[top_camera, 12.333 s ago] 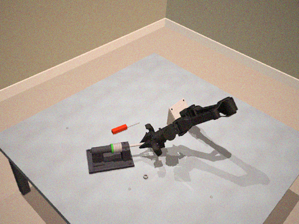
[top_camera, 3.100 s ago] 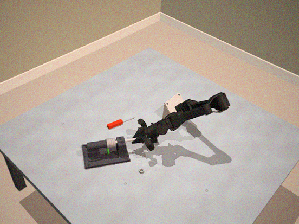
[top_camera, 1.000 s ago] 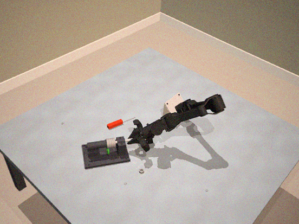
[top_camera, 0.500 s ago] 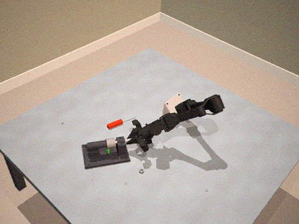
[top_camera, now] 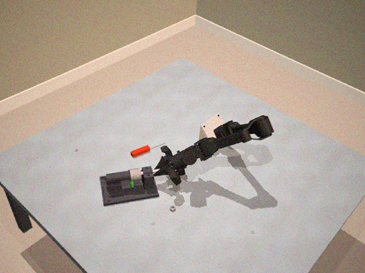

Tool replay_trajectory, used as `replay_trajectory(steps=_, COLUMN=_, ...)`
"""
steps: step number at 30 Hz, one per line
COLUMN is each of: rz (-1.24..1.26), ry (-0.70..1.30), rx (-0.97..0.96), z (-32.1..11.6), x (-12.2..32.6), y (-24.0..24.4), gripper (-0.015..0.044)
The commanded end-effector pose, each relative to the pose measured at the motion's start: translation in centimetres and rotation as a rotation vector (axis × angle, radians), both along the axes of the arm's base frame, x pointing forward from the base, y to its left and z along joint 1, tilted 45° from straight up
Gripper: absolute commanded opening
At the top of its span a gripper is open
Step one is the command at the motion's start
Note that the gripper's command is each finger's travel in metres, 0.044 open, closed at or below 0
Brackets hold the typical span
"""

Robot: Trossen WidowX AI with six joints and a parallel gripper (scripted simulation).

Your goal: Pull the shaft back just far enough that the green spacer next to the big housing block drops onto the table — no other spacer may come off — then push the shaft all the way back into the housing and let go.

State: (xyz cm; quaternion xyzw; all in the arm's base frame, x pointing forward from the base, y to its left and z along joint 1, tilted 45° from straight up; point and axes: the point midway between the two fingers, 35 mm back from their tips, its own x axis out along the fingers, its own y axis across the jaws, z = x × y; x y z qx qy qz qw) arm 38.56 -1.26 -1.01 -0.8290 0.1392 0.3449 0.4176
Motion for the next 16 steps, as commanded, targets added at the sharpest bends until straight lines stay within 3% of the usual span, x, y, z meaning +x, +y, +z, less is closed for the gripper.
replay_trajectory(steps=1, rz=0.0, ry=-0.001, rx=-0.006, z=-0.15, x=0.34, y=-0.13, gripper=0.0)
replay_trajectory(steps=3, rz=0.0, ry=-0.001, rx=-0.006, z=-0.15, x=0.34, y=-0.13, gripper=0.0)
replay_trajectory(steps=16, rz=0.0, ry=0.0, rx=0.0, z=0.11, x=-0.08, y=-0.01, gripper=0.0341)
